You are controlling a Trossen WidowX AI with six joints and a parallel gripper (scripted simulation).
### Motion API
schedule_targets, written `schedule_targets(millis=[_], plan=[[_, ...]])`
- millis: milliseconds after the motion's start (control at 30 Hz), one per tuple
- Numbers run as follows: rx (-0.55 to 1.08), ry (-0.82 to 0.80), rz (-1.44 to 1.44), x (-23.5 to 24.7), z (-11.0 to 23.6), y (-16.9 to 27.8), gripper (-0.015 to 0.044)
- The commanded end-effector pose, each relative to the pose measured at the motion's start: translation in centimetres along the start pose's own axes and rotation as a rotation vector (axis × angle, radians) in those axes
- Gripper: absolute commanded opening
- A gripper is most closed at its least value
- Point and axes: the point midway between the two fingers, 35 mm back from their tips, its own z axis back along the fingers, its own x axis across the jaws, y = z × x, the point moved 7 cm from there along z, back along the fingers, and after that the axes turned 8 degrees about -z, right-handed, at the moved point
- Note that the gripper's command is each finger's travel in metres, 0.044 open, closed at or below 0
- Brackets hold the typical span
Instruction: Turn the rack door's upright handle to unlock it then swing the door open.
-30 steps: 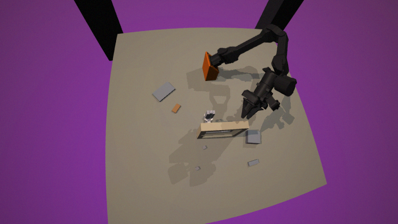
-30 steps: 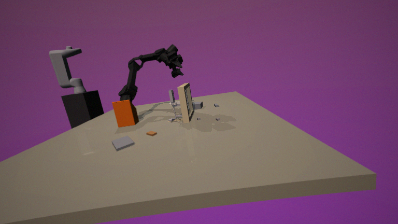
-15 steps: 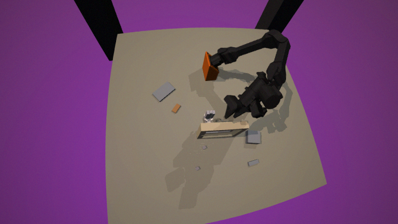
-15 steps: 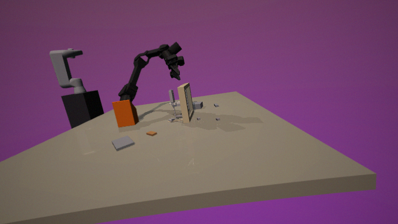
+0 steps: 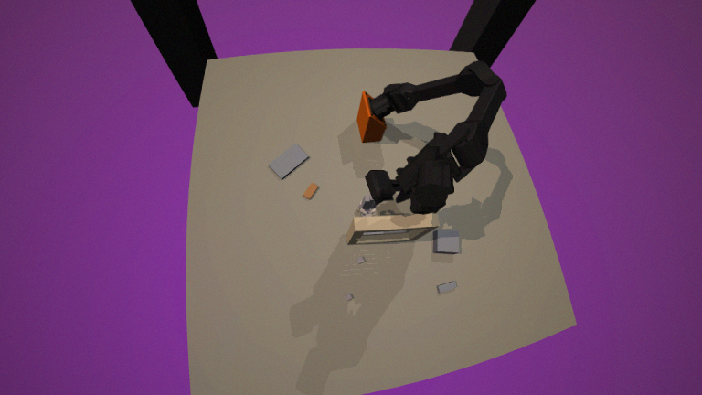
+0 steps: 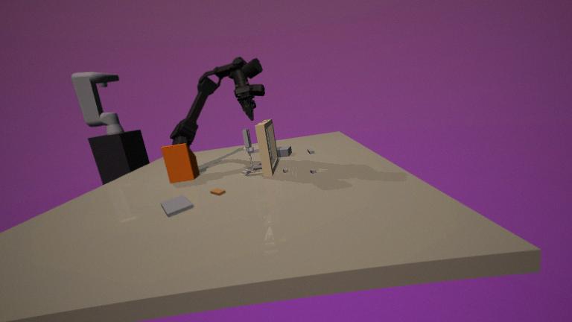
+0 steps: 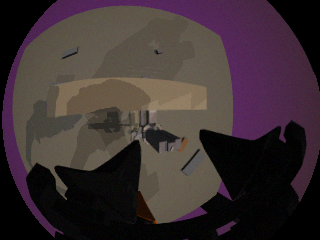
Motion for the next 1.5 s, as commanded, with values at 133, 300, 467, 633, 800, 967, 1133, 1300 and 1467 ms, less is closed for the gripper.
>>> schedule_targets(millis=[133, 300, 467, 633, 800, 967, 1133, 1300, 1467], plan=[[0.094, -0.131, -0.066, -2.4, -1.2, 0.4, 0.0295], [0.146, -0.218, -0.109, -3.7, -1.8, 0.8, 0.0295], [0.189, -0.308, -0.154, -5.0, -2.5, 1.2, 0.0295], [0.201, -0.335, -0.169, -5.4, -2.7, 1.3, 0.0295], [0.200, -0.335, -0.169, -5.2, -3.2, 1.3, 0.0295], [0.200, -0.335, -0.169, -4.9, -4.0, 1.4, 0.0295], [0.200, -0.335, -0.168, -4.7, -4.8, 1.5, 0.0295], [0.200, -0.335, -0.168, -4.4, -5.5, 1.6, 0.0295], [0.200, -0.335, -0.168, -4.1, -6.3, 1.7, 0.0295]])
